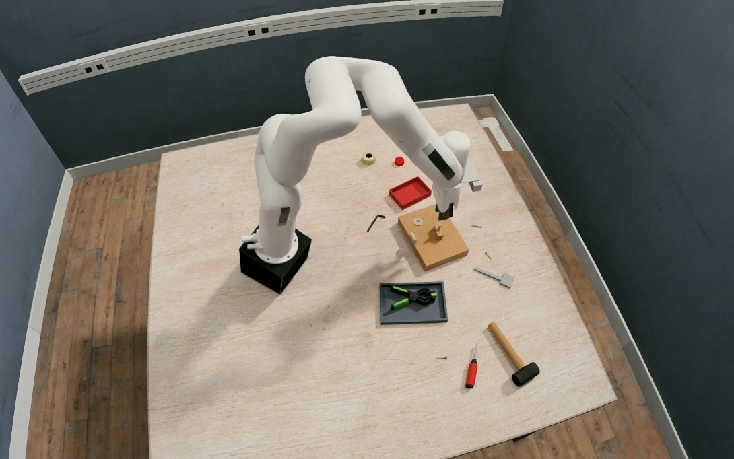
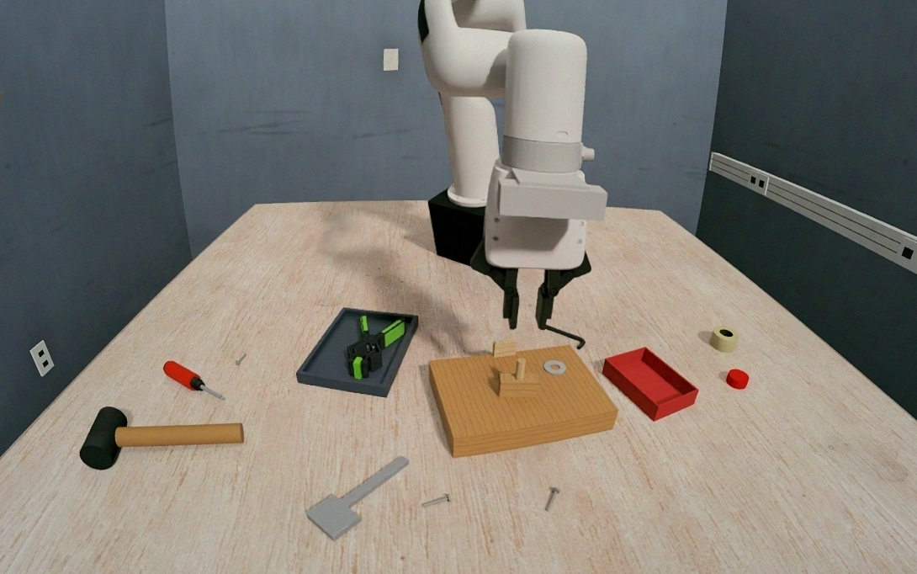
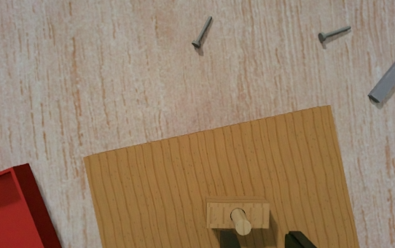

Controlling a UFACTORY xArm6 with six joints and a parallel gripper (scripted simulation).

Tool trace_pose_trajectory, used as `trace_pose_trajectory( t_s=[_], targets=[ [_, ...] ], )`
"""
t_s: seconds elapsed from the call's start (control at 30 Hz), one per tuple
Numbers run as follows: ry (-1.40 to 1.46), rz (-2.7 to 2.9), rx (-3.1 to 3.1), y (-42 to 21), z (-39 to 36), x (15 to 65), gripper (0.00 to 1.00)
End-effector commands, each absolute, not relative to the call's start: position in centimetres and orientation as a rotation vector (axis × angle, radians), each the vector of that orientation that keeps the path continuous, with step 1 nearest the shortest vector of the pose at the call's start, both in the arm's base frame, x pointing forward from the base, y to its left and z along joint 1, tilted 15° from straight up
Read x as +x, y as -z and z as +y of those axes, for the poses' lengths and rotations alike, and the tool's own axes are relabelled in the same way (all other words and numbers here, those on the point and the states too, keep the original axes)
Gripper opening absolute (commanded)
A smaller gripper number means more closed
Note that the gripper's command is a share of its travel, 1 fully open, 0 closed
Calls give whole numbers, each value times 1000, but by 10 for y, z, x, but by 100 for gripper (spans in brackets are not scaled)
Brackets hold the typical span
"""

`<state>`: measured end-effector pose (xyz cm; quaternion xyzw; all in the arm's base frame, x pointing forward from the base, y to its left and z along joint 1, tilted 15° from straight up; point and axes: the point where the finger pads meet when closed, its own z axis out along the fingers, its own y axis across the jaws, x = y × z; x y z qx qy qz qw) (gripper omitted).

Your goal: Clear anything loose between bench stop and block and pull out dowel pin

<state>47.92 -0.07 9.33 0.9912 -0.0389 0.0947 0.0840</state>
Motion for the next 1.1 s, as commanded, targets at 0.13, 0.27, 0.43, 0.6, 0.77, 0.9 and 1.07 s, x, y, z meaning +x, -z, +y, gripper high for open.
trace_pose_trajectory(
  t_s=[0.13,0.27,0.43,0.6,0.77,0.9,1.07],
  targets=[
    [-289,-116,2958,-95,0,481,28],
    [-289,-116,2958,-95,-1,481,28],
    [-289,-116,2958,-94,-1,481,28],
    [-289,-116,2957,-92,-1,481,28],
    [-289,-116,2957,-89,-2,482,28],
    [-289,-116,2957,-85,-2,482,28],
    [-289,-116,2957,-82,-3,483,28]
  ],
)
